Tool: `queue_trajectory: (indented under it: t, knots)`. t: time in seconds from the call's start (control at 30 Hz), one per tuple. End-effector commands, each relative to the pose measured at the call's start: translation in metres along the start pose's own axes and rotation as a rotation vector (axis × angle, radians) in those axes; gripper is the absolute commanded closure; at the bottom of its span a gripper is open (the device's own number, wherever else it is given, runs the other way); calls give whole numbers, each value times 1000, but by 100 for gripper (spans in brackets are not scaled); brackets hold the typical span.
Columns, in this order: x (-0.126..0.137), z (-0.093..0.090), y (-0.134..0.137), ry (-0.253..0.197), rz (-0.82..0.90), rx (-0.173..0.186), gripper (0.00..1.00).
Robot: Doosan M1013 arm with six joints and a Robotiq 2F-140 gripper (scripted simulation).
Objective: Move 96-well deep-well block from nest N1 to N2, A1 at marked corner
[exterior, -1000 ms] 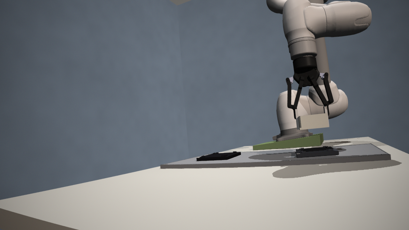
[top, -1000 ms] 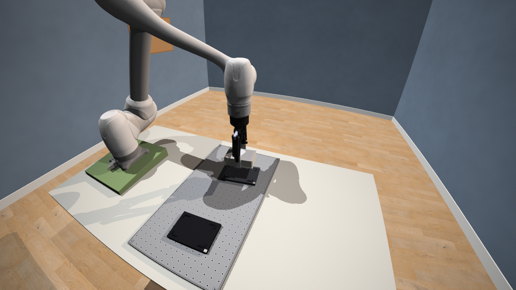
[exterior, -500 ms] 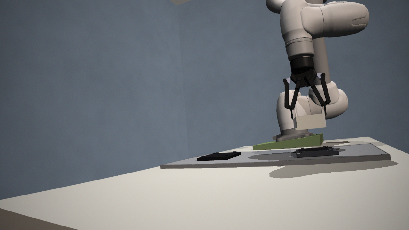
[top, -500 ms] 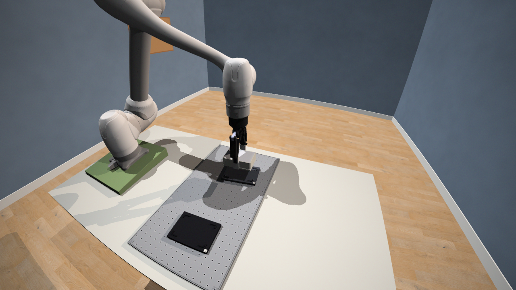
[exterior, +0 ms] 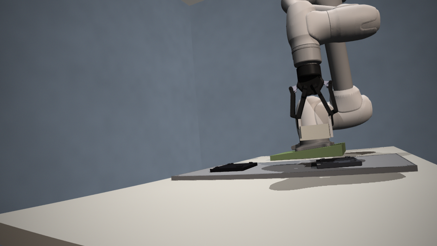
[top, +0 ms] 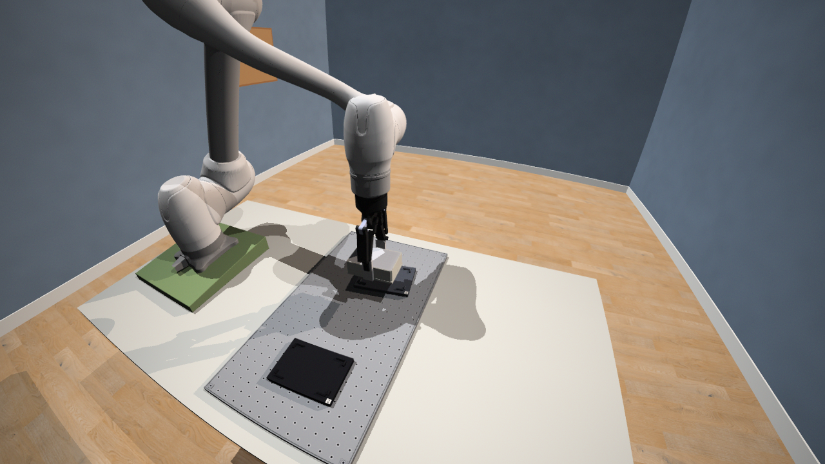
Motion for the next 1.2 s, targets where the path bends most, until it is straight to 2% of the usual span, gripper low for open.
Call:
queue_trajectory:
  t: [0.0, 1.17]
  knots:
    - [0, 0, 10, 0, 0, 0, 100]
    - [0, 0, 113, 0, 0, 0, 100]
Point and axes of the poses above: the point where the finger pads meet when closed, its own z axis back along the fingers, its own y axis across the jaws, x = y × z, the point moved 9 cm from there along z, back along the fingers, and after that the axes turned 8 degrees about -z, right-handed, at the moved point
